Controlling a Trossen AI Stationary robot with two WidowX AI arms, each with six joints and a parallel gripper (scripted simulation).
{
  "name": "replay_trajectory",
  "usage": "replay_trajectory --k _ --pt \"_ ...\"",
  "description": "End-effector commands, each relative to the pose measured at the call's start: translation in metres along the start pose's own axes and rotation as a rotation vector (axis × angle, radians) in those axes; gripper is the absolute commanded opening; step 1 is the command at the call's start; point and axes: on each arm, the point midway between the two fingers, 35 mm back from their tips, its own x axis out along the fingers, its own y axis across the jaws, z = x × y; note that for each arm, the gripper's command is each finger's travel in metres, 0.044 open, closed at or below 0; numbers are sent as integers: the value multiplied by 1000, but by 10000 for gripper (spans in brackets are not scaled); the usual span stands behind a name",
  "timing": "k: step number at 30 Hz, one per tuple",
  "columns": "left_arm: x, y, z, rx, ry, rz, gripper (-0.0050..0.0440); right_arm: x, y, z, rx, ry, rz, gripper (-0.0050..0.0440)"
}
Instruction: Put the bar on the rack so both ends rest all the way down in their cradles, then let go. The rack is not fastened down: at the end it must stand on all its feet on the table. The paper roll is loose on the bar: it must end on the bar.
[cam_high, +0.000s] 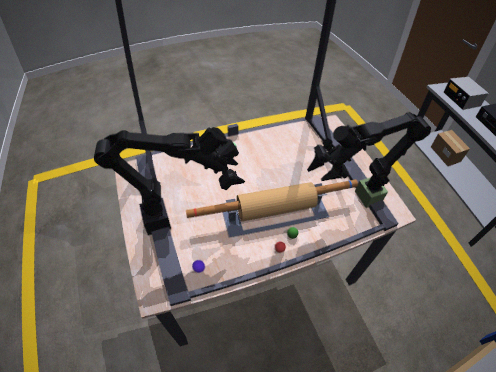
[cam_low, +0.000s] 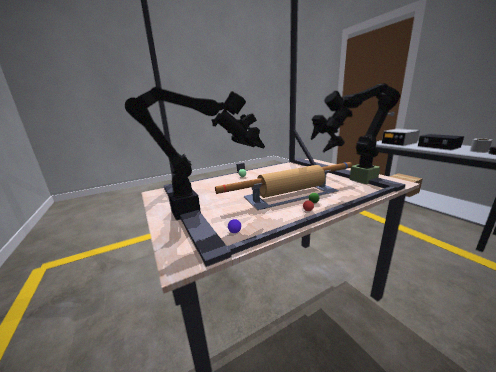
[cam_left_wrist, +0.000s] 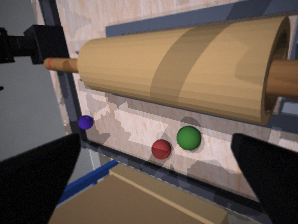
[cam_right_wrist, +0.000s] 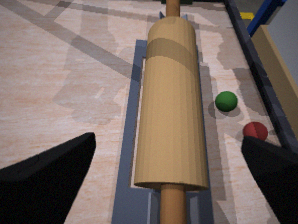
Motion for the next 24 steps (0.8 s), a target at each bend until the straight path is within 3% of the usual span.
replay_trajectory --k 1,7,19,24 --pt "-6 14 -5 -189 16 107 440 -8 5 16 -1 -96 -1 440" --pt "-8 21 -6 -265 9 149 440 -10 6 22 -2 -127 -1 440" --pt "-32 60 -21 -770 -81 415 440 -34 21 61 5 -366 29 440" --pt "-35 63 -21 -805 -96 434 440 -35 21 63 5 -379 28 440"
